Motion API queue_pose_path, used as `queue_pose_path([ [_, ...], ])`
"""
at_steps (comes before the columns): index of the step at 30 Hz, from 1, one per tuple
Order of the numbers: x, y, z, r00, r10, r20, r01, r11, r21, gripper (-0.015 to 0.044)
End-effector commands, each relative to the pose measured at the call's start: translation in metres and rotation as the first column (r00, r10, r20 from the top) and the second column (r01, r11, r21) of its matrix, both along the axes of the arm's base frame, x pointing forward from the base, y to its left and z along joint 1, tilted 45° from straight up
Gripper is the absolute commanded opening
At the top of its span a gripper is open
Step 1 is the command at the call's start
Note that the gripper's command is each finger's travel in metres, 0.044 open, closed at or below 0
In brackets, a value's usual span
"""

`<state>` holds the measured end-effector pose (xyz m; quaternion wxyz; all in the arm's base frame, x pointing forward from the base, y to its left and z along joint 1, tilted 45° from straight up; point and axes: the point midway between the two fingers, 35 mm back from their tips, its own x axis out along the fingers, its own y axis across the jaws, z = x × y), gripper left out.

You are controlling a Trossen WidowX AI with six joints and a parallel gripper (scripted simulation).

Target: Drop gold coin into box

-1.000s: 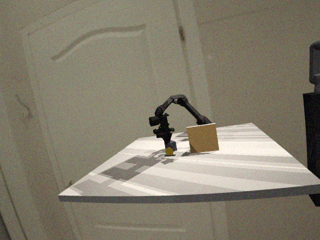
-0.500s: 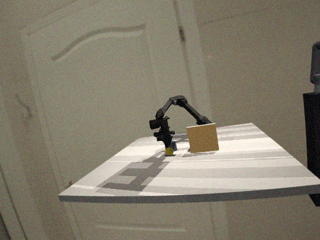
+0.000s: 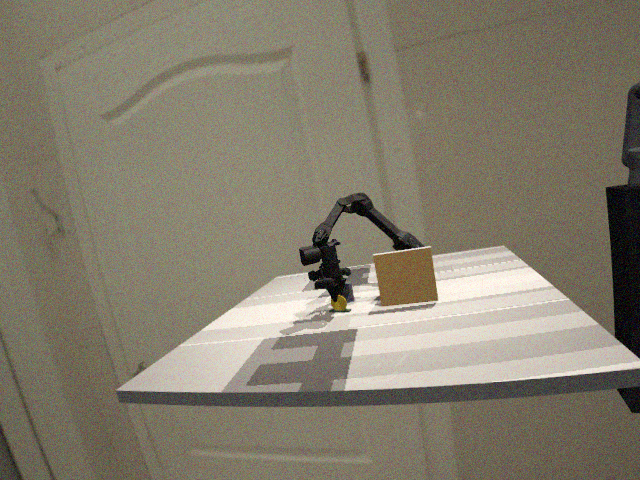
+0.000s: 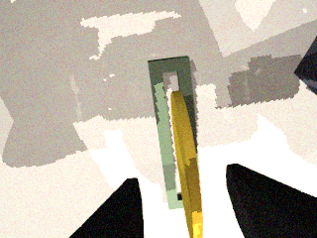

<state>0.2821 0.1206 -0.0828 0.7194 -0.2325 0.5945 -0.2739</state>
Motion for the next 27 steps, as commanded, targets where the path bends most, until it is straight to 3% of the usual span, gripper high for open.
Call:
queue_pose_path([
  [1,0.001,-0.006,-0.005,1.0,0.004,-0.002,-0.004,1.0,-0.006,0.0161],
  [19,0.003,-0.026,-0.024,1.0,0.003,-0.001,-0.003,1.0,-0.01,0.0161],
  [25,0.003,-0.026,-0.024,1.0,0.003,-0.001,-0.003,1.0,-0.01,0.0003],
  [27,0.003,-0.026,-0.024,1.0,0.003,-0.001,-0.003,1.0,-0.01,0.0],
])
